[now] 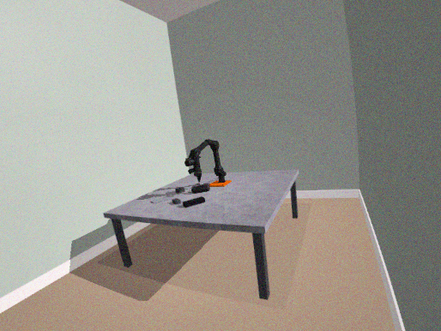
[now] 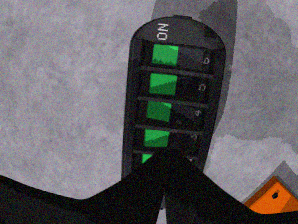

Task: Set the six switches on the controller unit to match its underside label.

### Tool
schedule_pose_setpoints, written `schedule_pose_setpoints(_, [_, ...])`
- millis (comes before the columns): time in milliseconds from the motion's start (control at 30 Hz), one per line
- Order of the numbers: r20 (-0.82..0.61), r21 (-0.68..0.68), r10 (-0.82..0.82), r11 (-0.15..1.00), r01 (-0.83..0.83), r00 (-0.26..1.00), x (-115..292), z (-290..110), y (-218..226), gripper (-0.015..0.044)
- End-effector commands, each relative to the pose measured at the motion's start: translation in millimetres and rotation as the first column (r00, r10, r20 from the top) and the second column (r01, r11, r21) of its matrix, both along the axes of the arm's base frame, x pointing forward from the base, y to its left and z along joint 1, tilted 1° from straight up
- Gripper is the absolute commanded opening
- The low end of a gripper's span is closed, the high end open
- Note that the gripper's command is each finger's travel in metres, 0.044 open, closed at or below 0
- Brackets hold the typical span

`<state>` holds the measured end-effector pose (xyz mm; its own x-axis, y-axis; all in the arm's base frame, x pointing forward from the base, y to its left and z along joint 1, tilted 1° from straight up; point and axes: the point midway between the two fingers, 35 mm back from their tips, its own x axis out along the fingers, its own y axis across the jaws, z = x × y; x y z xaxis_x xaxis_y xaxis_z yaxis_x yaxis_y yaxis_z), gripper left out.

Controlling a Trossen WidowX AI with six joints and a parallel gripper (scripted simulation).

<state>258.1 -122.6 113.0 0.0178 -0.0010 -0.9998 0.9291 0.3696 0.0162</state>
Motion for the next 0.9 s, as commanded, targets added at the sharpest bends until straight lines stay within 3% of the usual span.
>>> schedule_pose_setpoints(0, [-0.005, 0.003, 0.001, 1.0, -0.001, 1.0, -2, -1, 1, 0.0])
schedule_pose_setpoints(333, [0.184, 0.065, -0.003, 0.998, -0.009, 0.983, -49, -31, -17, 0.0])
schedule_pose_setpoints(867, [0.186, 0.069, -0.004, 0.998, -0.009, 0.983, -49, -48, -19, 0.0])
